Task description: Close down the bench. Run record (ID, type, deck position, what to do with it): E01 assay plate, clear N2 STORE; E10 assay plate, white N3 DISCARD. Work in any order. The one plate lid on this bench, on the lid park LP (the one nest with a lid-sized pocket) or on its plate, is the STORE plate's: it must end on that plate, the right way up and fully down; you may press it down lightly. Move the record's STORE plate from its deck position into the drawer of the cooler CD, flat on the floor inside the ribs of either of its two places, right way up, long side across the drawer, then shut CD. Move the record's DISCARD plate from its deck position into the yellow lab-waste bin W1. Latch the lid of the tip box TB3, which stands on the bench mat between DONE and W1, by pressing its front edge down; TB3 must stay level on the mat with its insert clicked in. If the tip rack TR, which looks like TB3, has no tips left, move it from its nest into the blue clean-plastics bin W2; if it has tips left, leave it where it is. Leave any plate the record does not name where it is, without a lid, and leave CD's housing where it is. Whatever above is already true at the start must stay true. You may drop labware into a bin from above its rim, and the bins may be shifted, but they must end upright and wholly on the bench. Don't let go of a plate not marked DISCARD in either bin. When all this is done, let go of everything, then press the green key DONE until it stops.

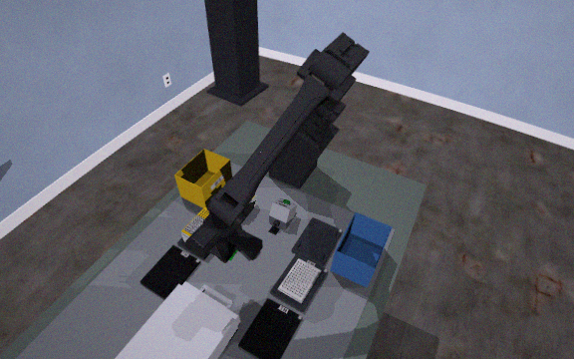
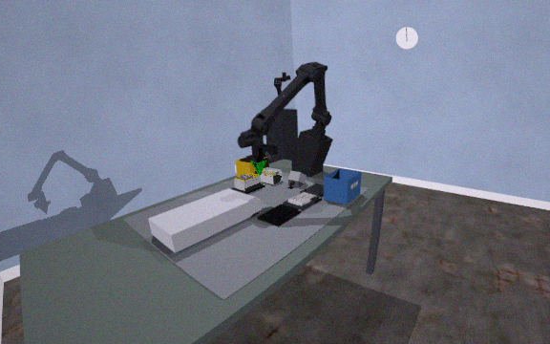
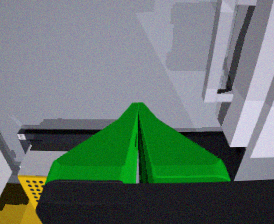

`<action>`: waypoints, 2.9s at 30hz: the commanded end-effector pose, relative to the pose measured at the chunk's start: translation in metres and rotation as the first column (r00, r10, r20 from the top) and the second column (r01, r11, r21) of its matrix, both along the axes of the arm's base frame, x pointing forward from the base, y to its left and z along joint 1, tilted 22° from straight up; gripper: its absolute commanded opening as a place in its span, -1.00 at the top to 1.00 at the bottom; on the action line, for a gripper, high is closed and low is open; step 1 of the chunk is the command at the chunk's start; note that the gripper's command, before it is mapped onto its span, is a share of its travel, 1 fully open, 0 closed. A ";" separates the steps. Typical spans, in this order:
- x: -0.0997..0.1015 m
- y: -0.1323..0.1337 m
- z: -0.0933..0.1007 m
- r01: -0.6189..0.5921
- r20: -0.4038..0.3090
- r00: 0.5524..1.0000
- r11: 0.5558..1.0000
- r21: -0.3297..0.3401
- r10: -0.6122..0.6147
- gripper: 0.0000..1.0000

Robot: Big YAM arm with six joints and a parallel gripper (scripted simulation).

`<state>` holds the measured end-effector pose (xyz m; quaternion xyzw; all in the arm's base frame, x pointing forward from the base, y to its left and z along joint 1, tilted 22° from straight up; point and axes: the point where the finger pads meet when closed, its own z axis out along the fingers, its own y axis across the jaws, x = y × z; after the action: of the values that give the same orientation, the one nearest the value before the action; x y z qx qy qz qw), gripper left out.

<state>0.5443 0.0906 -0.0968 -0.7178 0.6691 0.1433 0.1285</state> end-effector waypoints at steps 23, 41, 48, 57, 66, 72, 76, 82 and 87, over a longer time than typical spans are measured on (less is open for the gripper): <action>-0.011 0.036 0.034 0.303 -0.076 0.950 0.953 -0.008 -0.303 -1.00; -0.048 0.085 0.053 0.708 -0.250 0.661 0.698 -0.106 -0.708 -1.00; -0.060 0.101 0.059 0.798 -0.291 0.527 0.583 -0.153 -0.798 -1.00; -0.081 0.128 0.070 0.903 -0.342 0.252 0.347 -0.252 -0.905 -1.00; -0.099 0.149 0.078 0.928 -0.356 0.019 0.149 -0.341 -0.934 -1.00; -0.108 0.169 0.088 0.931 -0.363 -0.010 0.124 -0.343 -0.932 -1.00; -0.094 0.158 0.094 0.938 -0.367 -0.035 0.097 -0.334 -0.930 -1.00; -0.103 0.163 0.082 0.928 -0.358 -0.018 0.118 -0.354 -0.933 -1.00; -0.103 0.165 0.071 0.925 -0.354 -0.028 0.110 -0.363 -0.935 -1.00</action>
<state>0.4273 0.2515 -0.0282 -0.0252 0.9808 0.1932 -0.0103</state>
